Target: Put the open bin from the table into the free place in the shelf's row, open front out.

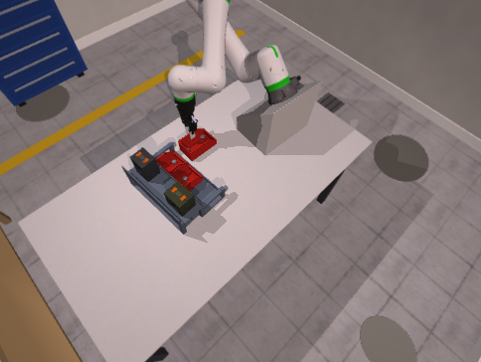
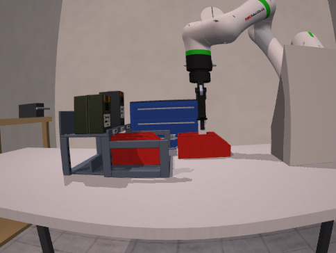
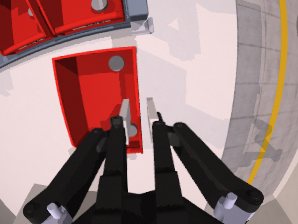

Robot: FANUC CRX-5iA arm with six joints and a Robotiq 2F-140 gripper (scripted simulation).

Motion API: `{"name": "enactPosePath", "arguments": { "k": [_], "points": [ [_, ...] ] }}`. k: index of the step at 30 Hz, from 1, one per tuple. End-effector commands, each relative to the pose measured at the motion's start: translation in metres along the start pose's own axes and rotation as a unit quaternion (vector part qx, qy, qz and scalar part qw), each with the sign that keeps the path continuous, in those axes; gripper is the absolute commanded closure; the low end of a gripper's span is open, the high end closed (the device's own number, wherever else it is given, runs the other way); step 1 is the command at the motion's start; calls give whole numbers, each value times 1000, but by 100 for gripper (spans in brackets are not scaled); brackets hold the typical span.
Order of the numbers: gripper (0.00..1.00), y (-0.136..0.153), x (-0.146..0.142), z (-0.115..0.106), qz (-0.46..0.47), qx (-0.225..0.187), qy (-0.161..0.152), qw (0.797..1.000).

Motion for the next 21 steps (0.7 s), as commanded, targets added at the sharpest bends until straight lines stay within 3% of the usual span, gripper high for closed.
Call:
{"name": "enactPosePath", "arguments": {
  "k": [1, 21],
  "points": [
    [85, 0, 0, 2, 0, 0, 0, 1000],
    [85, 0, 0, 7, 0, 0, 0, 1000]
  ]
}}
Point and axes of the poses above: the point where the finger pads meet when closed, its own z axis out along the fingers, its own x axis across the jaws, y = z × x, the point moved 10 cm from there along -z, back along the fingers, and after that the axes turned 8 degrees about z, right-handed, at the moved point
